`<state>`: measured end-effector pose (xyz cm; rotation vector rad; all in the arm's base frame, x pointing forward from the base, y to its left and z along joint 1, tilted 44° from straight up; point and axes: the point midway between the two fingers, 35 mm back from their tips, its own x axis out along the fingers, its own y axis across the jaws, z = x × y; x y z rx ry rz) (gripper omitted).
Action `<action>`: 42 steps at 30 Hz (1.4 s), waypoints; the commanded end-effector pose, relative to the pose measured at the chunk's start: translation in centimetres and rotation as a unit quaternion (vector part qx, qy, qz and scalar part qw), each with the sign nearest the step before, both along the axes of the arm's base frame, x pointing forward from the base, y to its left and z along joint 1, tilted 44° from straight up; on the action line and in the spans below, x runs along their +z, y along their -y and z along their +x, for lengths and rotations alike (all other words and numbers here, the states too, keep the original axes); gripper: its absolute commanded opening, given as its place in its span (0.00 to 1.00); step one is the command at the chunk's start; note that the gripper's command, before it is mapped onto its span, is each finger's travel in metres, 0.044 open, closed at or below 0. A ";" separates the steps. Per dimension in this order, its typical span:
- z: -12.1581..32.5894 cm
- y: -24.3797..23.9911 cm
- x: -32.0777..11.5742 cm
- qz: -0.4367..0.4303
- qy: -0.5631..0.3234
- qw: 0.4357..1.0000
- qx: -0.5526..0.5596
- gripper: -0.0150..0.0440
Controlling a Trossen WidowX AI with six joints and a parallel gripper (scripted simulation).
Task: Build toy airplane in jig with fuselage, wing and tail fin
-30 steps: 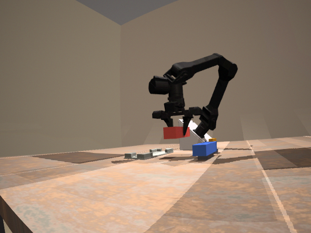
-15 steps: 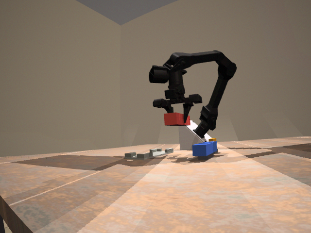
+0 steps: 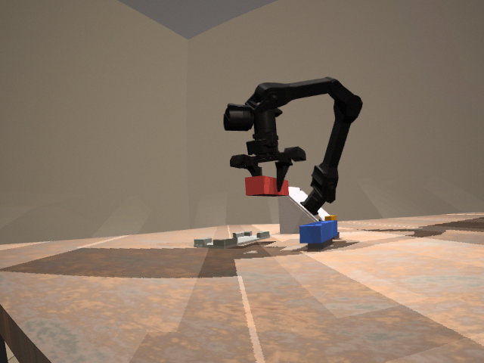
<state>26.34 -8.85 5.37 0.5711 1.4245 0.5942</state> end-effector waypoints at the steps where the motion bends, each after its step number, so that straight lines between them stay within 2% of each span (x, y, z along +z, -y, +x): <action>1: 0.3 0.9 -1.1 -0.004 0.000 1.000 -0.004 0.25; 42: 0.2 5.3 -12.7 -0.003 -0.031 0.999 -0.038 0.25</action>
